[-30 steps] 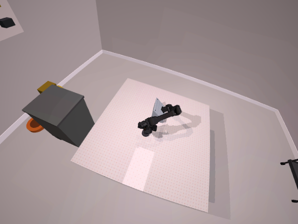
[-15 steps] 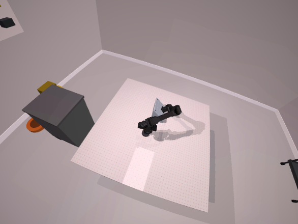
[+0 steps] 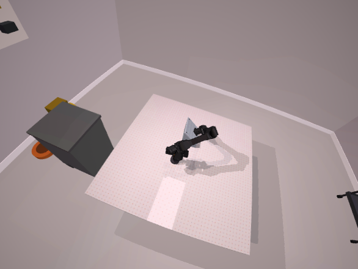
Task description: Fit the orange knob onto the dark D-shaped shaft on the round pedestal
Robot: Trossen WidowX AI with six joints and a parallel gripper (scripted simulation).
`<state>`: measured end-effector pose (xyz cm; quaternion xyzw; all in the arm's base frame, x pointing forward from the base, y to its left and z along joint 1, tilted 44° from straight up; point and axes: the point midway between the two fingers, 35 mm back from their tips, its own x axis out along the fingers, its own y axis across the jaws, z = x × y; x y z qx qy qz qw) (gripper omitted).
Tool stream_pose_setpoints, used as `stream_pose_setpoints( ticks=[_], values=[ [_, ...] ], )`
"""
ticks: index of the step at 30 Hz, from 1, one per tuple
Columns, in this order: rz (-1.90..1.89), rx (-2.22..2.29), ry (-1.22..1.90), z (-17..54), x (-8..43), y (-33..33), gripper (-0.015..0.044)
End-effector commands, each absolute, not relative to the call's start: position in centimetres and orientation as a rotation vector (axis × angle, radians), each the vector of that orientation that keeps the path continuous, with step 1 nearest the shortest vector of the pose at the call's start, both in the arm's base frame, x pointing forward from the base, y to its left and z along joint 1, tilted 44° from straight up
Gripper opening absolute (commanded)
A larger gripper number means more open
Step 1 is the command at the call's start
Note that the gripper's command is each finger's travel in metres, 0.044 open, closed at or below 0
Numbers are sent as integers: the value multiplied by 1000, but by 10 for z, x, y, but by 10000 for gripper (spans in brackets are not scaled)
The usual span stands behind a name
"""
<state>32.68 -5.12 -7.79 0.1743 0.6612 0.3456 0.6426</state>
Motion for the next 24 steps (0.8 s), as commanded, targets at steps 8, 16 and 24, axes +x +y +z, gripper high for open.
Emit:
stream_pose_setpoints(
  ticks=[8,16,24],
  values=[
    [792,394,1500,-78,327,-51,0],
    [781,405,1507,-73,330,-56,0],
    [818,366,1484,-77,329,-54,0]
  ],
)
